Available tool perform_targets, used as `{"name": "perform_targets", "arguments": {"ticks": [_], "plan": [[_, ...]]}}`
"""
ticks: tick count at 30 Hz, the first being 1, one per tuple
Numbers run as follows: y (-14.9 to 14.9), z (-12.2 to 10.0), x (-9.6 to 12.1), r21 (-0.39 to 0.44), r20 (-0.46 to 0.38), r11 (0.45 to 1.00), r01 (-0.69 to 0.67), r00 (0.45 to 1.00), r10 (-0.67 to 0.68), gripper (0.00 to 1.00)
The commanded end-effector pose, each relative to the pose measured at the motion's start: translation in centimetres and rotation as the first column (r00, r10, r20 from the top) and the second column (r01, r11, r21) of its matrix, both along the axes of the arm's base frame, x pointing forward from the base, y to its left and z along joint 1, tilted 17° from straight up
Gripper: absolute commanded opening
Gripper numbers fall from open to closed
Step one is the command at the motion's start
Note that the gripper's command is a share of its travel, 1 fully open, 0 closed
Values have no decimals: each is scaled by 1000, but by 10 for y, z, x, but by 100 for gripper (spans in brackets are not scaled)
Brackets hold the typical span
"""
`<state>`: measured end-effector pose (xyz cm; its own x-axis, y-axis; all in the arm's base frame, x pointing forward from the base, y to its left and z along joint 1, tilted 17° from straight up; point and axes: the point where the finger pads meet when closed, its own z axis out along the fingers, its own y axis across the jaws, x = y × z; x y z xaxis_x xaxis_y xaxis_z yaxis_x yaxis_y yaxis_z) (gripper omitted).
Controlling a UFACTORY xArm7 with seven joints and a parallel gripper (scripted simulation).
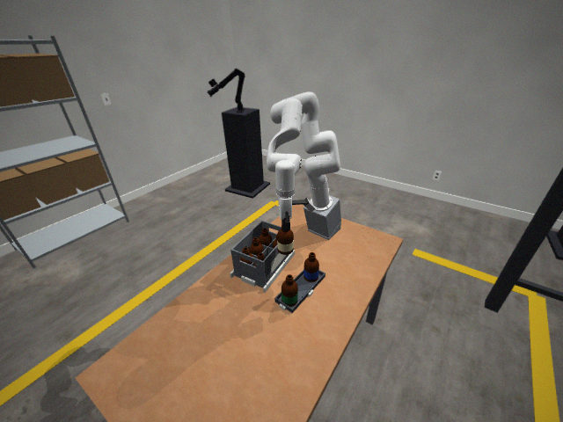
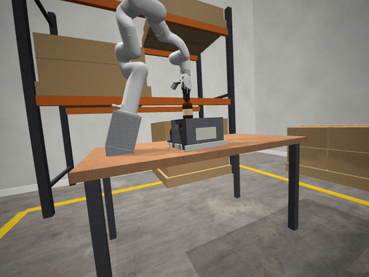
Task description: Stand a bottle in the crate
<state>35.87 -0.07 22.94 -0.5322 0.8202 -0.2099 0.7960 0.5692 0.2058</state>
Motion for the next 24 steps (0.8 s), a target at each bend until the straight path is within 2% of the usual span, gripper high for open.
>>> {"name": "perform_targets", "arguments": {"ticks": [1,24], "plan": [[-12,2,-2,1,4,1000,-1,1000,1,0],[-54,1,-14,1,4,1000,-1,1000,1,0]]}}
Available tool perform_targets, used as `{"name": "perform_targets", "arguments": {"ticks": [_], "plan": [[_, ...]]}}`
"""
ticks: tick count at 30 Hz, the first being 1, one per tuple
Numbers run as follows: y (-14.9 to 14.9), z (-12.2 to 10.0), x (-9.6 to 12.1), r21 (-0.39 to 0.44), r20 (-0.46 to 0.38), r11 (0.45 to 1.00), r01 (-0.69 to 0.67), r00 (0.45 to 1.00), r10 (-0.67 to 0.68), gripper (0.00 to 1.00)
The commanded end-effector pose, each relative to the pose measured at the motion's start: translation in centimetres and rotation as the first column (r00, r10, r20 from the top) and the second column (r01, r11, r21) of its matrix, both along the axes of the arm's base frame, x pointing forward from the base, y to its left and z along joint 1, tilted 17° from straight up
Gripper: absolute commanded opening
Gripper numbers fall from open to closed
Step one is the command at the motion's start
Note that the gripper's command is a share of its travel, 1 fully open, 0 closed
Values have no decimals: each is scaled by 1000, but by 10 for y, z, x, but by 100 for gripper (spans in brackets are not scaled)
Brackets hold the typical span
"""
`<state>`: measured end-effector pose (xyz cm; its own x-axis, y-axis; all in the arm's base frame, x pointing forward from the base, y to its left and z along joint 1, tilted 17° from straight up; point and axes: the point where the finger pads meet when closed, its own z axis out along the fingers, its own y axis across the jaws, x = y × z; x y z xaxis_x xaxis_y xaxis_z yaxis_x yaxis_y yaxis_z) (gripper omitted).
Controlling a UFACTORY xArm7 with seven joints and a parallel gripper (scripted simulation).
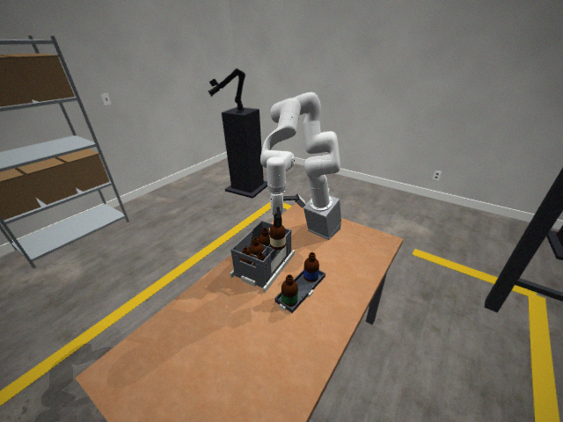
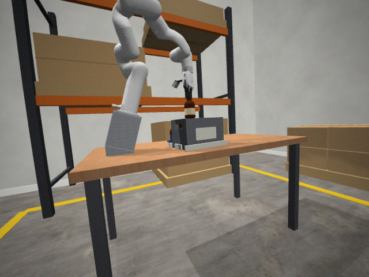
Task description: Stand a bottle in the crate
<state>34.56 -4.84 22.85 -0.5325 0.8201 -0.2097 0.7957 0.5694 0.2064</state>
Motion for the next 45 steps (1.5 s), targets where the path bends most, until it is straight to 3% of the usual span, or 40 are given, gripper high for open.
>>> {"name": "perform_targets", "arguments": {"ticks": [1,45], "plan": [[-9,1,-1,0,4,1000,0,1000,0,0],[-55,0,-14,0,4,1000,0,1000,0,0]]}}
